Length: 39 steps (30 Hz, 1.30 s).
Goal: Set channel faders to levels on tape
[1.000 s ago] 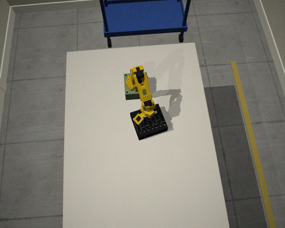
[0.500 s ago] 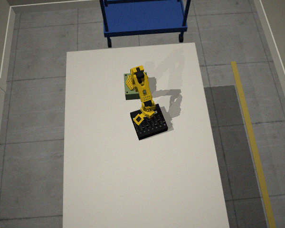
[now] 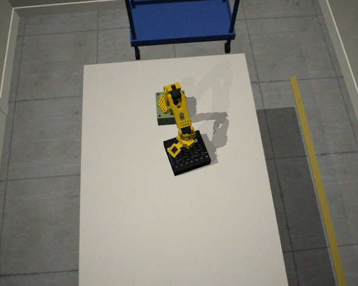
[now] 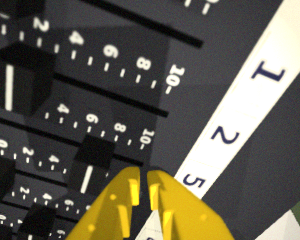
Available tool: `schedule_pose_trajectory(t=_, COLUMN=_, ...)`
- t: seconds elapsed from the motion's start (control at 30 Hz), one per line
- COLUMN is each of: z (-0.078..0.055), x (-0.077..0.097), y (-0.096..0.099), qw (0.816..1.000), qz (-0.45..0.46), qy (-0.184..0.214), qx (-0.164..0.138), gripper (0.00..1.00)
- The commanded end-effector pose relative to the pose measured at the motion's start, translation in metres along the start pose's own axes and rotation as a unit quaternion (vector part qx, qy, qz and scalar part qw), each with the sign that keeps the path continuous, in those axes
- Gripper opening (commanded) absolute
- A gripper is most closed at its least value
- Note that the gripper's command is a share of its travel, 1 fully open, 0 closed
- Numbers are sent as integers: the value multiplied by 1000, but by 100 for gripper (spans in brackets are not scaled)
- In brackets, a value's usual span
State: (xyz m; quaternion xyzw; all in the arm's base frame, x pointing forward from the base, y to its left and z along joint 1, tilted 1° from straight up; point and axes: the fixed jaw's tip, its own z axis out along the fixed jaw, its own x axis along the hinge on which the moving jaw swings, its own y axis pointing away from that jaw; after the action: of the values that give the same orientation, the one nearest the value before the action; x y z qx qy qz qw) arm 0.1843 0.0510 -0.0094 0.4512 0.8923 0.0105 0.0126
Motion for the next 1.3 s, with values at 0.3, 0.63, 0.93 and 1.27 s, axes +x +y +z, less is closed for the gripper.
schedule_pose_trajectory(t=0.3, z=2, x=1, y=1, qw=1000, qz=2, qy=4, qx=9, gripper=0)
schedule_pose_trajectory(t=0.63, z=1, x=0, y=2, qw=1000, qz=2, qy=4, qx=9, gripper=0)
schedule_pose_trajectory(t=0.93, z=1, x=0, y=4, qw=1000, qz=3, qy=4, qx=9, gripper=0)
schedule_pose_trajectory(t=1.27, z=1, x=-1, y=6, qw=1000, qz=3, qy=4, qx=9, gripper=0)
